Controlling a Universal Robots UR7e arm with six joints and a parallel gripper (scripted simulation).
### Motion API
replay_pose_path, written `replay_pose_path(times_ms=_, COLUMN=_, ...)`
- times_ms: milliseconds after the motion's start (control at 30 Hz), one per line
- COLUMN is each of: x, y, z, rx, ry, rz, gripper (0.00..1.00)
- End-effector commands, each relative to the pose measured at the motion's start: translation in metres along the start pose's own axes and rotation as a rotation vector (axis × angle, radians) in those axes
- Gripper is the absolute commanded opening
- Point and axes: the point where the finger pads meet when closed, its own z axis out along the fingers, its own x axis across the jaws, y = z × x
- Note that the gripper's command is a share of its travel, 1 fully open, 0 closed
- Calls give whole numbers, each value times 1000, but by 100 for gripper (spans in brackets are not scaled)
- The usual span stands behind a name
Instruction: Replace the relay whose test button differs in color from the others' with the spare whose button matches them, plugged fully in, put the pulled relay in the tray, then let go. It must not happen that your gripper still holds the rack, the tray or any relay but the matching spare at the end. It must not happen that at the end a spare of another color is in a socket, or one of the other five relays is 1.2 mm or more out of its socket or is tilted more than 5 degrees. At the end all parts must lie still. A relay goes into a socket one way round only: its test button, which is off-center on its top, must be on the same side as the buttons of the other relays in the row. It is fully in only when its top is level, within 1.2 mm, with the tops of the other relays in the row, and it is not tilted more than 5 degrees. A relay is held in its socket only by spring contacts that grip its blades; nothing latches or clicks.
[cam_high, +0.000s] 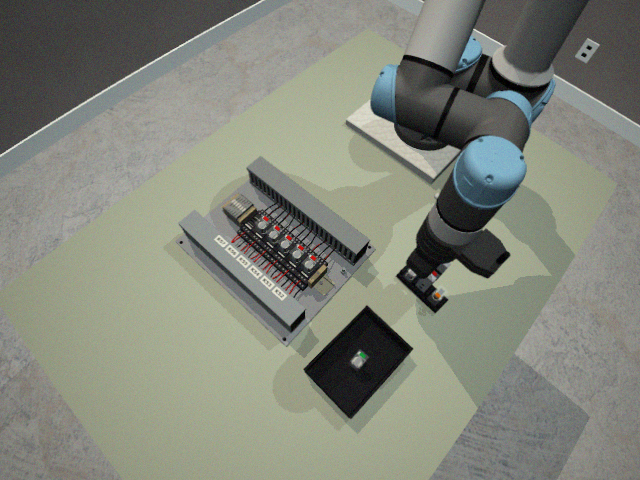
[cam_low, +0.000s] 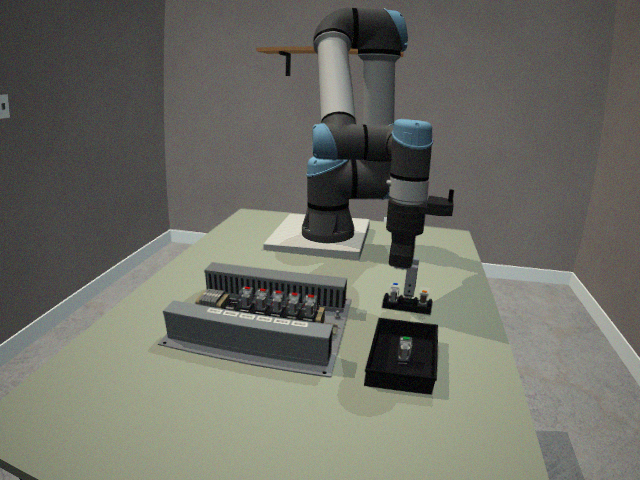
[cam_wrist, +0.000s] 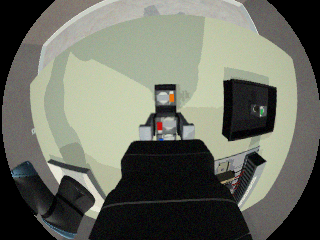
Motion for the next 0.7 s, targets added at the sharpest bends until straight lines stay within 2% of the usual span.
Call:
replay_pose_path(times_ms=0, x=1, y=0, z=-17, rx=1, ry=2, rz=0, gripper=0)
replay_pose_path(times_ms=400, x=1, y=0, z=-17, rx=1, ry=2, rz=0, gripper=0)
replay_pose_path(times_ms=567, x=1, y=0, z=-37, rx=1, ry=2, rz=0, gripper=0)
replay_pose_path(times_ms=667, x=1, y=0, z=-37, rx=1, ry=2, rz=0, gripper=0)
